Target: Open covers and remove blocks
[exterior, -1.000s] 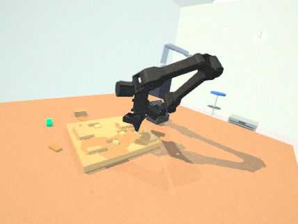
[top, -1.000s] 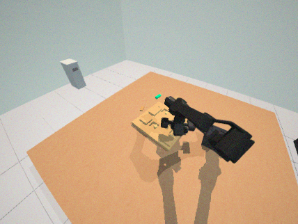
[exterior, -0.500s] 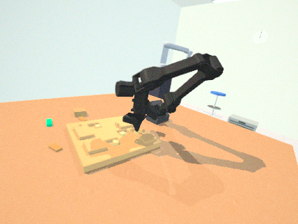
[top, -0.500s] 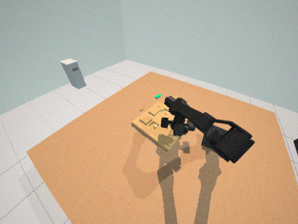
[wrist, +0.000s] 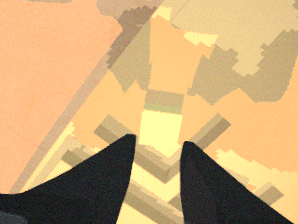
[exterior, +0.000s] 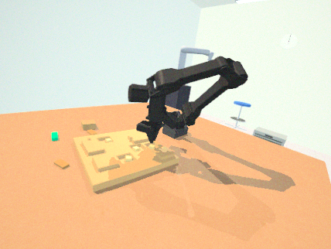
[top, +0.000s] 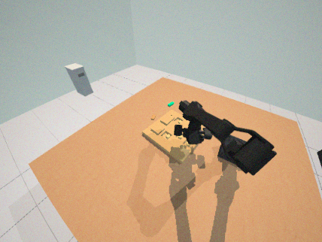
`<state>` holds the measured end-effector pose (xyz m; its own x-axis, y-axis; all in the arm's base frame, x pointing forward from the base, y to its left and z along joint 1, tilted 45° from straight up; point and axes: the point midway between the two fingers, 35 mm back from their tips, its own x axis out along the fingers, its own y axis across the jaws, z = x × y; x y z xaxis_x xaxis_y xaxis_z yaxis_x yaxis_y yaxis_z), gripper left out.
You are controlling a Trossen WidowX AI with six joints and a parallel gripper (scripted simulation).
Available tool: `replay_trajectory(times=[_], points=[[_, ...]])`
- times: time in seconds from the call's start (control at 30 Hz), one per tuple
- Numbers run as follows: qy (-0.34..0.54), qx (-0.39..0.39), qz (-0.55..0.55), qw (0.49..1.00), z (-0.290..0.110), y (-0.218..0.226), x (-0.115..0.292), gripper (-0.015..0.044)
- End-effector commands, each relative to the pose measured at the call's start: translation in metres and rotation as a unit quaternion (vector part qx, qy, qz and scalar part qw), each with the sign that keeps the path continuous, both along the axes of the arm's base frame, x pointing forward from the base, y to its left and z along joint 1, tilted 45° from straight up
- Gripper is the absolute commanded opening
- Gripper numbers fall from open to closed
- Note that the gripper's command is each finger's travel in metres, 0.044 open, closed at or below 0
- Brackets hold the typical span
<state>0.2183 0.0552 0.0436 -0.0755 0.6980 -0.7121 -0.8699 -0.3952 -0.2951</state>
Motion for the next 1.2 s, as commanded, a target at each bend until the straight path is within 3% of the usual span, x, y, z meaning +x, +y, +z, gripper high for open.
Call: replay_trajectory(times=[0.0,0.27,1.17], points=[[-0.002,-0.003,0.000,1.000,0.012,-0.013,0.003,0.0144],[-0.002,-0.002,0.001,1.000,0.032,-0.032,0.004,0.0144],[-0.003,-0.001,0.001,1.000,0.007,-0.008,0.001,0.0144]])
